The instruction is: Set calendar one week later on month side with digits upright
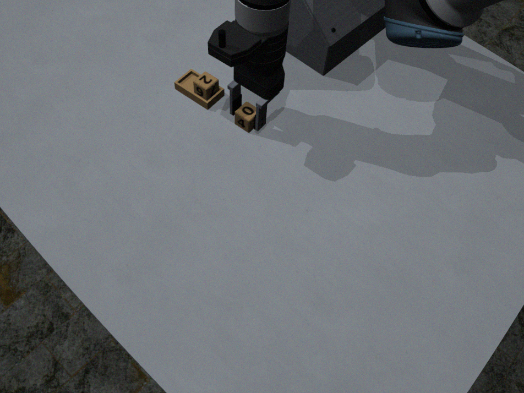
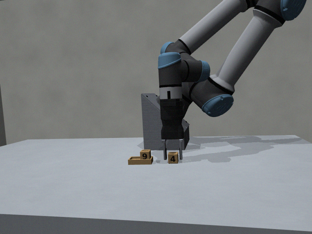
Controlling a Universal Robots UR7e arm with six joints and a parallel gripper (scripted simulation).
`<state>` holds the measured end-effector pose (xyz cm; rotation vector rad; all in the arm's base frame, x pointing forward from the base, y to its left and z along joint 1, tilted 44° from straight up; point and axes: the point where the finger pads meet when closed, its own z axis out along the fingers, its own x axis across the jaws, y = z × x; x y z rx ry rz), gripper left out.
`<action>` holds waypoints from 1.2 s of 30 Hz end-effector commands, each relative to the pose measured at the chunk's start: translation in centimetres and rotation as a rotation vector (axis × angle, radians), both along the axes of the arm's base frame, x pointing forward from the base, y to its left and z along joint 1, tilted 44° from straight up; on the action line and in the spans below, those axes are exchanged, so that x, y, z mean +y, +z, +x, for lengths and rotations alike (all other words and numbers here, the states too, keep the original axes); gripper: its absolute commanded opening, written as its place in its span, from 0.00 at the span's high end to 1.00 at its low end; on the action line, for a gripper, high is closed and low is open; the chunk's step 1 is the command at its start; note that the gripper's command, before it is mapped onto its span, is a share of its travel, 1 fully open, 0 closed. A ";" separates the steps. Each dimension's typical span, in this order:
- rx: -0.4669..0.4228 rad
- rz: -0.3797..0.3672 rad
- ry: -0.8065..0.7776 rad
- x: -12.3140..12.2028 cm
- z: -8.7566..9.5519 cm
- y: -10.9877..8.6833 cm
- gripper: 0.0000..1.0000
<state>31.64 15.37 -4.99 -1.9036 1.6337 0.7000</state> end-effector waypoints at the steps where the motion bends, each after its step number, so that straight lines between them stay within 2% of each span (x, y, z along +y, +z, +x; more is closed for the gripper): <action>1: 0.002 0.002 0.001 0.2 -0.1 0.0 0.10; 18: -0.003 -0.002 -0.001 -0.7 0.2 0.7 0.10; 33: -0.003 -0.002 -0.001 -4.6 0.4 4.7 0.10; 36: -0.003 -0.002 -0.001 -4.8 0.4 5.0 0.10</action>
